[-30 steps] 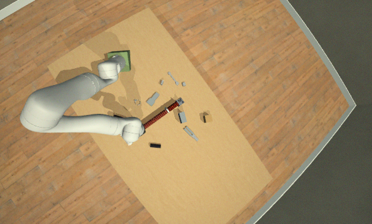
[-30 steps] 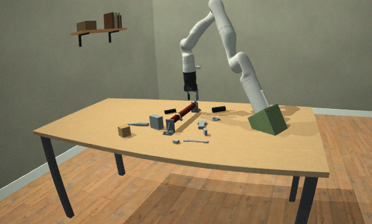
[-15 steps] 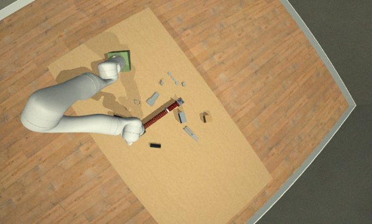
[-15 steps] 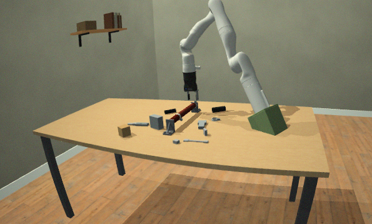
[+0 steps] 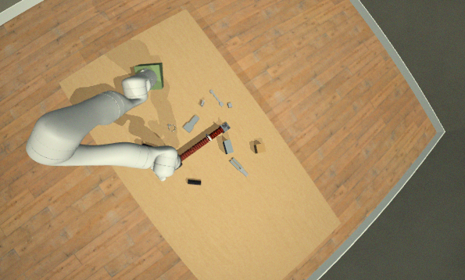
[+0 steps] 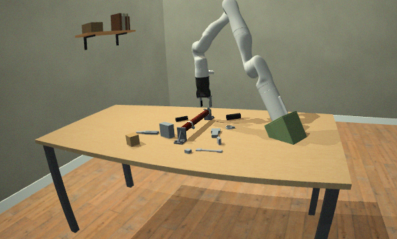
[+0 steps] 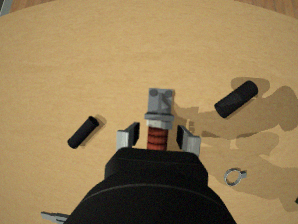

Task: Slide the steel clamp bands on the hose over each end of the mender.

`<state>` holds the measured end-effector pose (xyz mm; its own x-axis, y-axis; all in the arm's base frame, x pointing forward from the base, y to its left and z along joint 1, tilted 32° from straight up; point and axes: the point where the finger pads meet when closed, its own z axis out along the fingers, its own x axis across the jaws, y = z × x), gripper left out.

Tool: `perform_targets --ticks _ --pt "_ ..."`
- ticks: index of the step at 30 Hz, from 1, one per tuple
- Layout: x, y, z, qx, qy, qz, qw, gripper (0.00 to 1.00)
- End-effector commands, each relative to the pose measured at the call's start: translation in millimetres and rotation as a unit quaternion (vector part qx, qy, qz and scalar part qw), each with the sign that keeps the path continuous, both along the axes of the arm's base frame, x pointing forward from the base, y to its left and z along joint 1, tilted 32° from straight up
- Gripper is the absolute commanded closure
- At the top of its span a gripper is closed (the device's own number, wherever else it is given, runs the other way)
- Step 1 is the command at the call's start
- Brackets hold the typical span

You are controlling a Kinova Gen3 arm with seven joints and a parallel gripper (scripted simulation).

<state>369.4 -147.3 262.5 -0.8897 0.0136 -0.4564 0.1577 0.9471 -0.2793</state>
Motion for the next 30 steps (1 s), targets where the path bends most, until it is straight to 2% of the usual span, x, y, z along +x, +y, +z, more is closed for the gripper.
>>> perform_targets --ticks 1,18,30 --pt "1.3 6 -1.5 0.004 -0.002 0.001 1.000 0.00" --pt "2.9 5 -4.7 0.004 -0.002 0.001 1.000 0.00" --pt "11.2 -1 -21.5 0.005 -0.002 0.002 1.000 0.00"
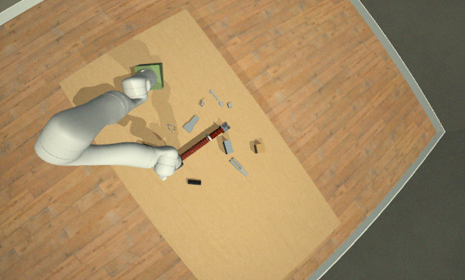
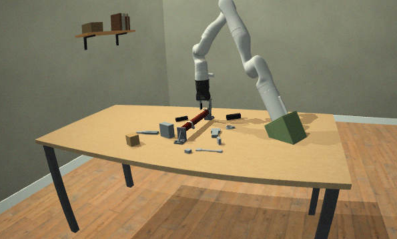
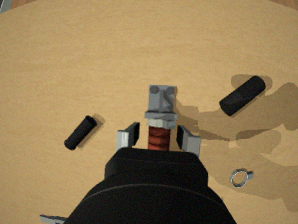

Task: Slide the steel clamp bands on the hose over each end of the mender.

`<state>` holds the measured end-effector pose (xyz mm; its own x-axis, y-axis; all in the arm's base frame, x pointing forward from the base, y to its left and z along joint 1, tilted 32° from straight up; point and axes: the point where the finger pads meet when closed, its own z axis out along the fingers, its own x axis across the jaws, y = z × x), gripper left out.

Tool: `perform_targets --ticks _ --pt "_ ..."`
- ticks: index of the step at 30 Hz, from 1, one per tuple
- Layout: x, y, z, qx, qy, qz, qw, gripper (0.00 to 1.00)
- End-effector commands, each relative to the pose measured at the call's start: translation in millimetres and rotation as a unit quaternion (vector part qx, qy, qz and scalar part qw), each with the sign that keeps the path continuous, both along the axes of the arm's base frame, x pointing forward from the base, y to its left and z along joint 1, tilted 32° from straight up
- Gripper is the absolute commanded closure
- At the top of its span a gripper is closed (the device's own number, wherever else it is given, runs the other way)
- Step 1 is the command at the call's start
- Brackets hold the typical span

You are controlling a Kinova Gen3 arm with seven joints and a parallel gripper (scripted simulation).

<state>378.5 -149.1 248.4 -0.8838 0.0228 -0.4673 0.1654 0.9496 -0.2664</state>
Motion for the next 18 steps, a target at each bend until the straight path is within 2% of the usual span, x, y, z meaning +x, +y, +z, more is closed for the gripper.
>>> perform_targets --ticks 1,18 --pt "3.1 0 -9.1 -0.001 0.004 0.004 1.000 0.00" --pt "12.4 -1 -23.0 0.001 0.003 0.010 1.000 0.00"
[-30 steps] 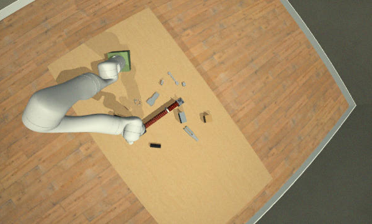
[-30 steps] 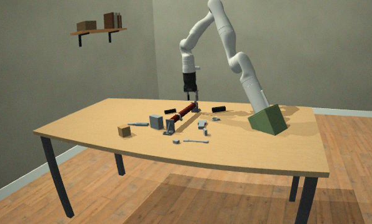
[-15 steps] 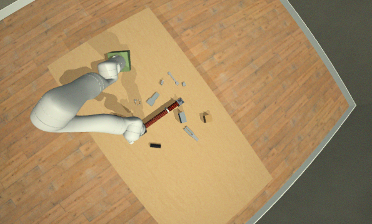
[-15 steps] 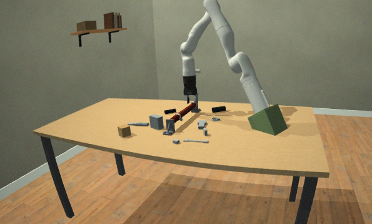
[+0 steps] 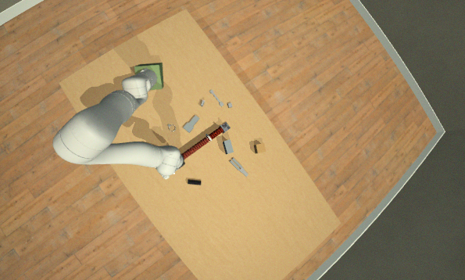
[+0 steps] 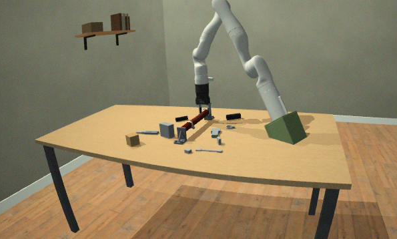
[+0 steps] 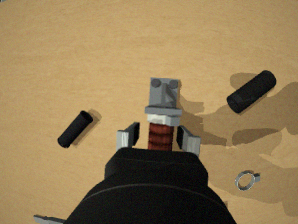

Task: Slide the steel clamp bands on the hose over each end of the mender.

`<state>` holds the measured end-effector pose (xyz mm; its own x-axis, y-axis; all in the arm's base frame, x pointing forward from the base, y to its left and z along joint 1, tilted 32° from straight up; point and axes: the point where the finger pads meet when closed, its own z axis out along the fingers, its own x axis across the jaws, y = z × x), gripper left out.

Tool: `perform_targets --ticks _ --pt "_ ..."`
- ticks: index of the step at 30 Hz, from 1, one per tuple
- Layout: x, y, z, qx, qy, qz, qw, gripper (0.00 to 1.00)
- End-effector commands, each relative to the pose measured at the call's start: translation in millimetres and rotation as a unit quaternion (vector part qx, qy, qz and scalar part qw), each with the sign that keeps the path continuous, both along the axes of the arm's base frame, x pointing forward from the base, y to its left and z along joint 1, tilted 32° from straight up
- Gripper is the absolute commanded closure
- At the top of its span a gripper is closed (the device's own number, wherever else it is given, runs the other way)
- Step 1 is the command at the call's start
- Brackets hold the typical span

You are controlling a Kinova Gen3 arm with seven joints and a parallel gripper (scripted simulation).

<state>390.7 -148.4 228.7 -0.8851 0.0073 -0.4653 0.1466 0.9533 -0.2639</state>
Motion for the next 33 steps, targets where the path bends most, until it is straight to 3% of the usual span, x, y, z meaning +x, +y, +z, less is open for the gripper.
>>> perform_targets --ticks 1,31,32,33 --pt "0.3 -1.5 -3.7 -0.001 0.002 0.000 1.000 0.00" --pt "2.2 -3.0 -6.3 -0.001 0.002 0.000 1.000 0.00" --pt "2.2 -3.0 -6.3 -0.001 0.002 0.000 1.000 0.25" --pt "2.2 -3.0 -6.3 -0.001 0.002 0.000 1.000 0.25"
